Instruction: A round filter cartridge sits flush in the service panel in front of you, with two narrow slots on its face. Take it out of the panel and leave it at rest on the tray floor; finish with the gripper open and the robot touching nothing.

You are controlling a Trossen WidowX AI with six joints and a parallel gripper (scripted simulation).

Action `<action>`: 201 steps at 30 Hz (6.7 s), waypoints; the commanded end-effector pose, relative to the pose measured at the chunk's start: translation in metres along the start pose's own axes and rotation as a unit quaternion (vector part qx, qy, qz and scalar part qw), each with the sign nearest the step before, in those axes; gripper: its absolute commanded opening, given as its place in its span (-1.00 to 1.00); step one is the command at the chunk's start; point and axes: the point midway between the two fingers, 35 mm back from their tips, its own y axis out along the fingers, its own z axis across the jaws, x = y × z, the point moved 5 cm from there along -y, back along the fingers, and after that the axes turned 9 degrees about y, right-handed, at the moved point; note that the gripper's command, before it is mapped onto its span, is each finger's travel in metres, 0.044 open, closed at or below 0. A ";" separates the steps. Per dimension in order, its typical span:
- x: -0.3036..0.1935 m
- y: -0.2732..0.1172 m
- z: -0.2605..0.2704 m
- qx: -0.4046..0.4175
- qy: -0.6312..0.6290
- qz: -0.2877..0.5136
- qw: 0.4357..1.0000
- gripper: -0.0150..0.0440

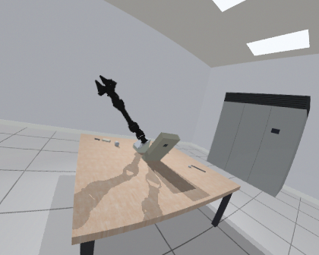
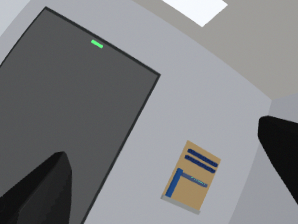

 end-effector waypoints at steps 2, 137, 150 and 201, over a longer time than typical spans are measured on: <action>-0.005 0.001 -0.010 -0.015 -0.014 0.000 1.000 0.69; 0.131 -0.589 0.065 -0.787 -0.025 -0.004 -0.616 -0.14; 0.132 -0.587 0.066 -0.787 -0.025 -0.004 -0.616 -0.14; 0.132 -0.588 0.069 -0.787 -0.025 -0.004 -0.616 -0.14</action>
